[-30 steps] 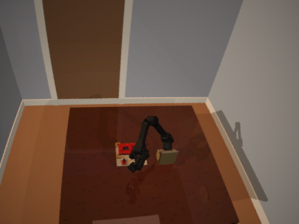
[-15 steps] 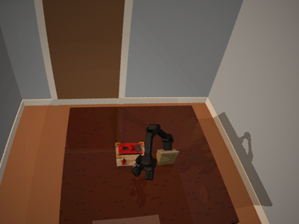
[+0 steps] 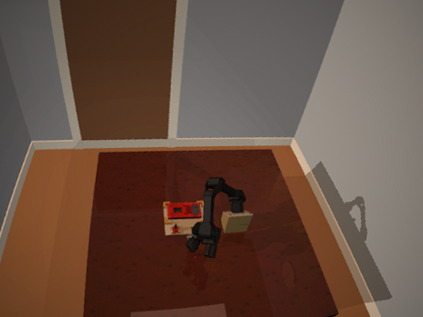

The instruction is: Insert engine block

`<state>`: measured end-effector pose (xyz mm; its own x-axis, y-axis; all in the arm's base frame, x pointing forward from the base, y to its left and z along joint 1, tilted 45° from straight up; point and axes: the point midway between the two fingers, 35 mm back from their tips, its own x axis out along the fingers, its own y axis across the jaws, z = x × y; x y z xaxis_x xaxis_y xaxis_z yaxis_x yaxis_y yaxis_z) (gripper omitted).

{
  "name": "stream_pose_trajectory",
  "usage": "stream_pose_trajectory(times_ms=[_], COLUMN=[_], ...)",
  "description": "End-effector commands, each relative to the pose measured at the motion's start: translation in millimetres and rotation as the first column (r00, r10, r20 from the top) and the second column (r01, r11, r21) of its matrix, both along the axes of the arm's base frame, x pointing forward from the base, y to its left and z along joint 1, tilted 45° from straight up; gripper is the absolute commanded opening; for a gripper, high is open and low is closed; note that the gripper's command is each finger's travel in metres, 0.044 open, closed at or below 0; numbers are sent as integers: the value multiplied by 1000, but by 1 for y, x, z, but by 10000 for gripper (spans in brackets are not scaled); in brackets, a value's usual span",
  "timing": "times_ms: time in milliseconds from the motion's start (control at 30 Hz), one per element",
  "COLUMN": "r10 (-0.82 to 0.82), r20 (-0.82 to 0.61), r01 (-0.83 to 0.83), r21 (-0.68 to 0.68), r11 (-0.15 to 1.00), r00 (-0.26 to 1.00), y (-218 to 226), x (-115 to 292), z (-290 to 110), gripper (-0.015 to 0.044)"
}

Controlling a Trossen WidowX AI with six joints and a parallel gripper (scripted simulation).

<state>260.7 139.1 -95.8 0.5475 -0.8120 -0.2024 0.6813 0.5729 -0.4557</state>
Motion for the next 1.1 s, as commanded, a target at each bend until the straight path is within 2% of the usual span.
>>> stream_pose_trajectory(times_ms=[0, 1067], r10=[2, 2], r20=[-5, -3], r01=[-2, -2], r21=[-9, -12], r11=[1000, 1000], r00=[1000, 1000], y=[-7, -52], x=[0, 5], z=[-6, -51], gripper=[0, 0])
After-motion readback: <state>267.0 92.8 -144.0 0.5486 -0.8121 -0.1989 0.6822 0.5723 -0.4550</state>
